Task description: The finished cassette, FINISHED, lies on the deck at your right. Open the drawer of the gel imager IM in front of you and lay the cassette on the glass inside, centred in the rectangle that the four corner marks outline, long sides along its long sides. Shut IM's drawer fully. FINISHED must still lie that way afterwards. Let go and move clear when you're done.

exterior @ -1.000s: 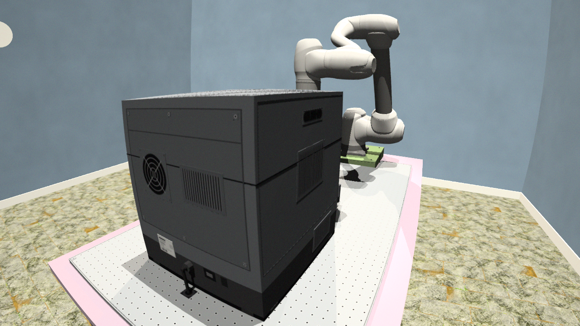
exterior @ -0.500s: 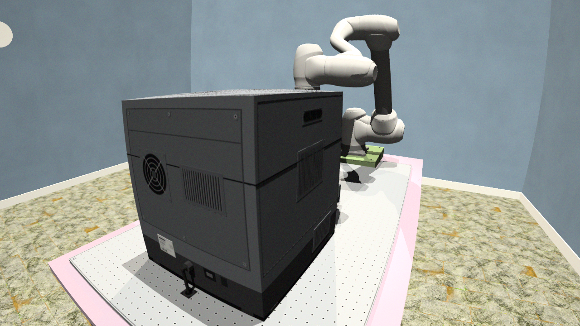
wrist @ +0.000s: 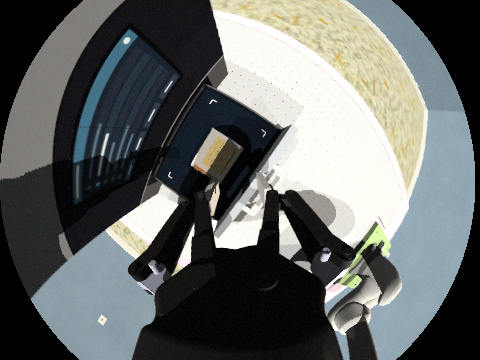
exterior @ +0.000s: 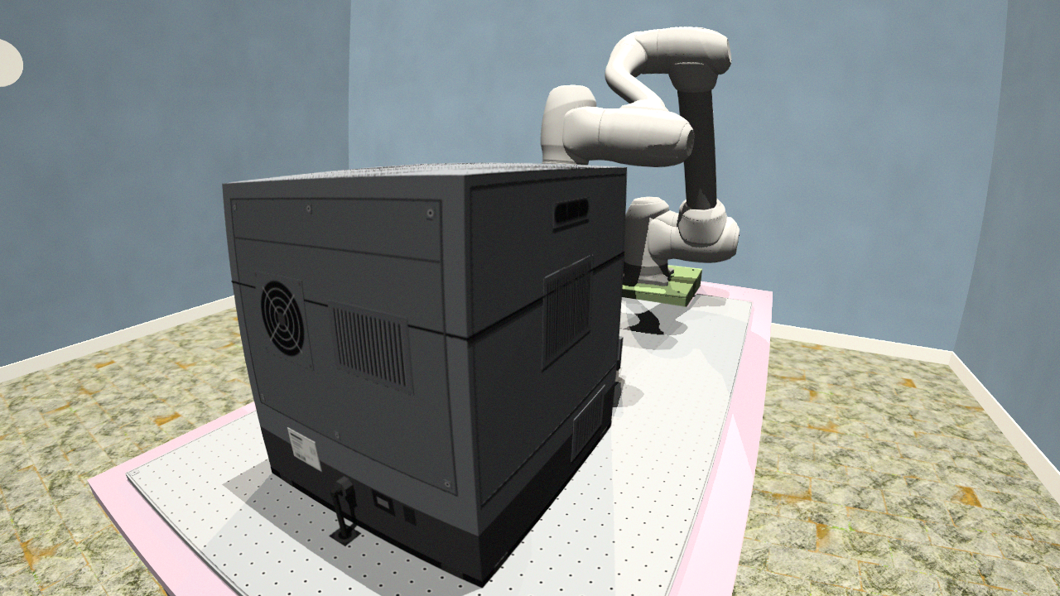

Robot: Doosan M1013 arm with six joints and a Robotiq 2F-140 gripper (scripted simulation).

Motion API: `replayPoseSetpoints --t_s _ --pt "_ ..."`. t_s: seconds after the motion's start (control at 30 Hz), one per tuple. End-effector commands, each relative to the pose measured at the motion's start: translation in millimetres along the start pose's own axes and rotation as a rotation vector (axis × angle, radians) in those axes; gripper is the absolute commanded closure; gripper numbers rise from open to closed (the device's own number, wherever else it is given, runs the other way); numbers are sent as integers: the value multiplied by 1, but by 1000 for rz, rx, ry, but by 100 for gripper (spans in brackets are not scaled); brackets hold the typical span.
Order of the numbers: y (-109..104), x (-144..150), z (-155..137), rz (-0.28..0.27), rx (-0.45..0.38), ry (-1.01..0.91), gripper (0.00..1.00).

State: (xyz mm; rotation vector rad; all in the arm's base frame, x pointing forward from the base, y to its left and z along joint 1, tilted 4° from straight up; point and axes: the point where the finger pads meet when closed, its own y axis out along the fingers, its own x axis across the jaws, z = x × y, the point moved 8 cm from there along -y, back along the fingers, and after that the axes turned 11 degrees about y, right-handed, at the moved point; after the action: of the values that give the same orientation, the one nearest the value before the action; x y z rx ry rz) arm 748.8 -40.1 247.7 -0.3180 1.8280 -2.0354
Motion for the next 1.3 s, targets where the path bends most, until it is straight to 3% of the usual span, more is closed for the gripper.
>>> replayPoseSetpoints --t_s 0.0,0.87,1.27 --pt "0 1 0 10 -1 -59 54" --pt "0 8 -1 93 56 -852 54" --pt "7 9 -1 94 56 -864 54"
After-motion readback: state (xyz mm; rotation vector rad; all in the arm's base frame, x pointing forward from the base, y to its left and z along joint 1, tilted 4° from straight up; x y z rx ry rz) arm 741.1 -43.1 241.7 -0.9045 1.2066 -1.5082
